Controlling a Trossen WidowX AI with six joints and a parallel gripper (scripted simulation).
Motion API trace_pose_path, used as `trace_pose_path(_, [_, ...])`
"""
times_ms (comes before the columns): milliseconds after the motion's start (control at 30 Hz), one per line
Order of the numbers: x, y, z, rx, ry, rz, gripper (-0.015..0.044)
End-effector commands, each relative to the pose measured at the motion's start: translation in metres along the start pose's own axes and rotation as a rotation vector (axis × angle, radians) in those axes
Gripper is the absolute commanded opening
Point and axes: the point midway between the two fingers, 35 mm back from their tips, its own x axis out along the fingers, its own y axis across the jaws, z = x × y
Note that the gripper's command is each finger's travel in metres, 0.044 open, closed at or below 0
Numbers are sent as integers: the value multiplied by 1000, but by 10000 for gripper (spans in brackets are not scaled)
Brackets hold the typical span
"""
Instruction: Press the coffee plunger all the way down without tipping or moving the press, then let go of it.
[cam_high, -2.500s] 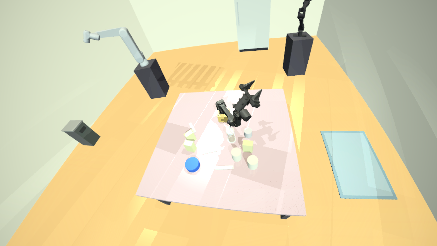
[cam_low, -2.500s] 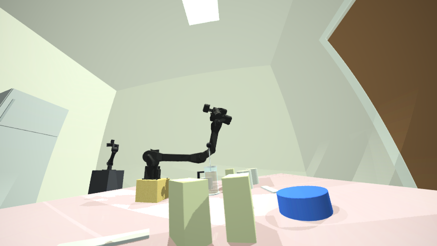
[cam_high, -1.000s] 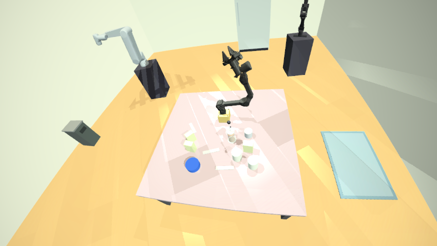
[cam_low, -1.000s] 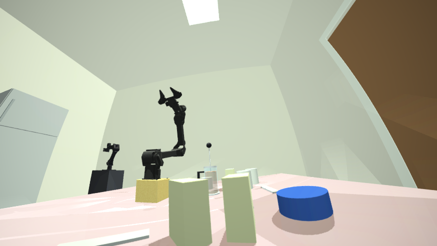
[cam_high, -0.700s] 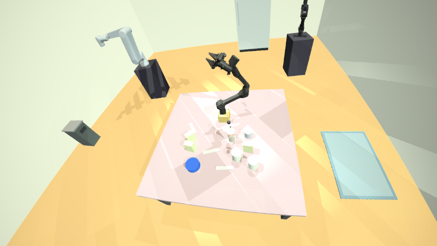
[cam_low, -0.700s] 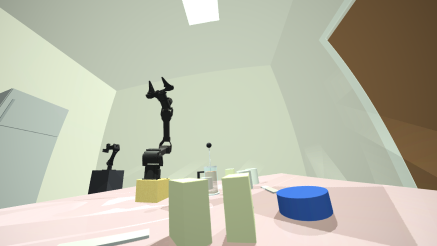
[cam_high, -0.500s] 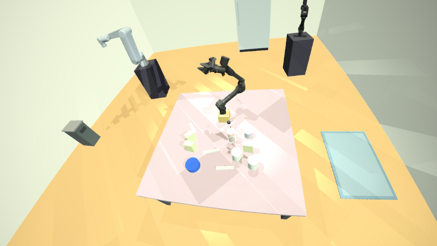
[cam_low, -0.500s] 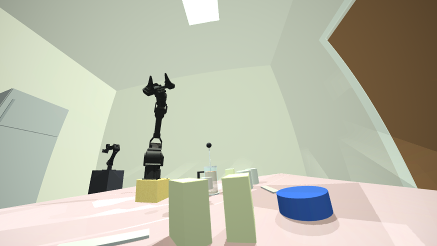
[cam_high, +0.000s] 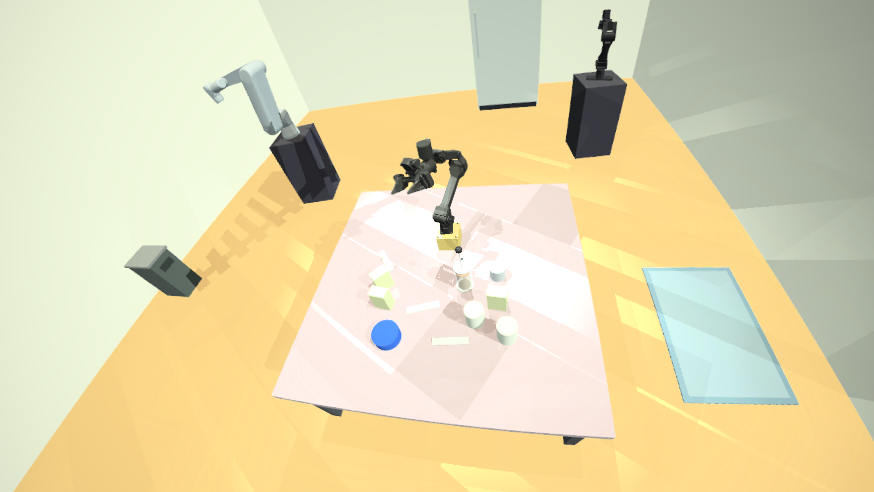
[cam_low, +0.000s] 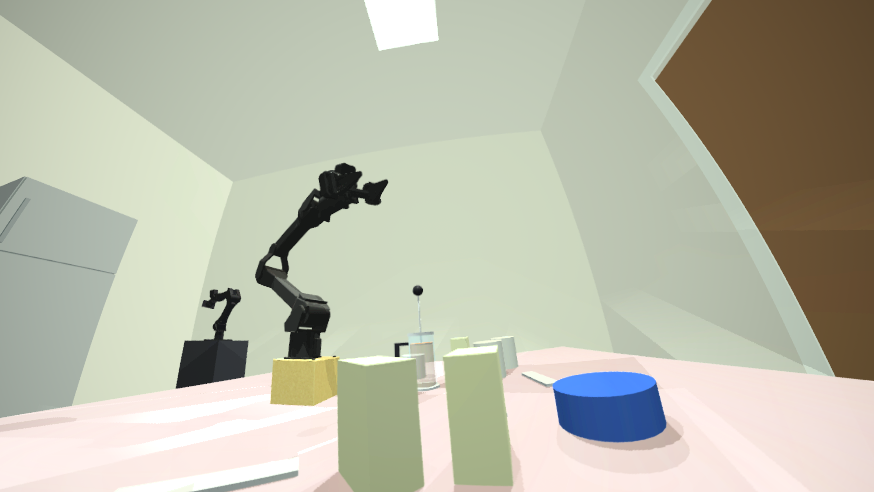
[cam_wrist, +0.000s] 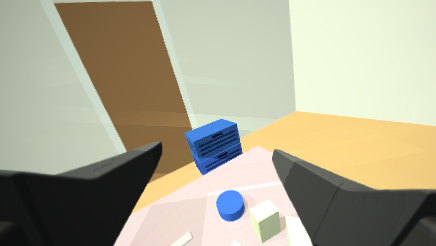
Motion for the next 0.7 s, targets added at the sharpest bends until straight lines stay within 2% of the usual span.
trace_pose_path(0, [13, 29, -52, -114, 192, 168, 440])
trace_pose_path(167, [7, 68, -115, -271, 396, 406, 440])
trace_pose_path(367, [-31, 103, -186, -486, 597, 707, 440])
trace_pose_path(667, [-36, 92, -227, -510, 616, 736, 440])
